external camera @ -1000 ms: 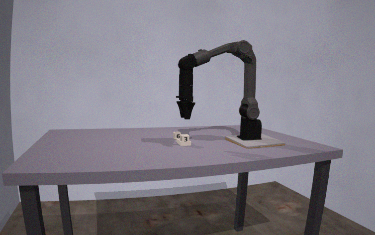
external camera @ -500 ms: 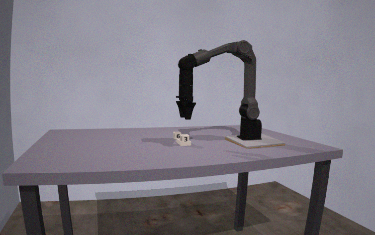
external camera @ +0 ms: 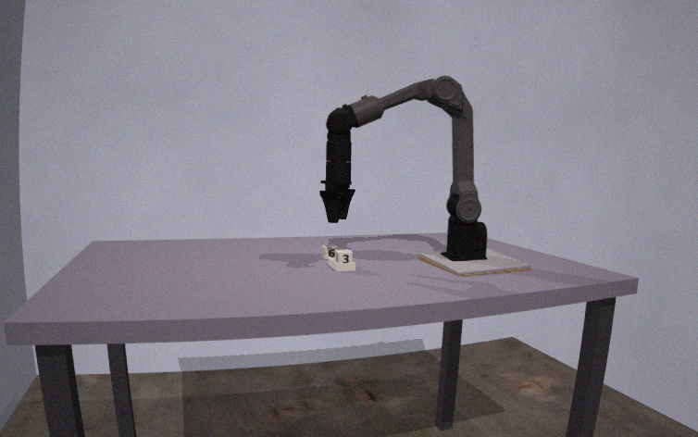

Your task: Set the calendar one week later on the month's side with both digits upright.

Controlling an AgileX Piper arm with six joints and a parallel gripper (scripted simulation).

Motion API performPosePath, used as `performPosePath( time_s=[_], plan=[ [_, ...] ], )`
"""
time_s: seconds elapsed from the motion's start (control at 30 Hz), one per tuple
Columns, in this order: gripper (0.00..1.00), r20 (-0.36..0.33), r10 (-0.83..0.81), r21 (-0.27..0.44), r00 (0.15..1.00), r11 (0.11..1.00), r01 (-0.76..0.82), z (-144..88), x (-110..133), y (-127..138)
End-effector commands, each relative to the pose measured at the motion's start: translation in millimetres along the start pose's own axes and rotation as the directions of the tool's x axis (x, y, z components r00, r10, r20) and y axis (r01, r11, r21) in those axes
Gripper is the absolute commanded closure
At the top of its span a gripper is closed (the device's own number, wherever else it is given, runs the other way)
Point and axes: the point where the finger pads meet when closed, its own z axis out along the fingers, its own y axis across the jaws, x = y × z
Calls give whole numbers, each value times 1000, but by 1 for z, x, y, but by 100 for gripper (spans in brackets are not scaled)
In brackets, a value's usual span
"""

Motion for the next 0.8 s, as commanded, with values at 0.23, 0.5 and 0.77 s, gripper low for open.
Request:
performPosePath(
  time_s=[0.23, 0.5, 0.77],
  plan=[
    [0, 4, 582, 0, 813, 813, -582, 7, -26, -45],
    [0, 4, 821, -1, 570, 570, -821, 12, -37, -73],
    [38, 3, 860, -2, 511, 511, -860, 12, -38, -78]
  ],
)
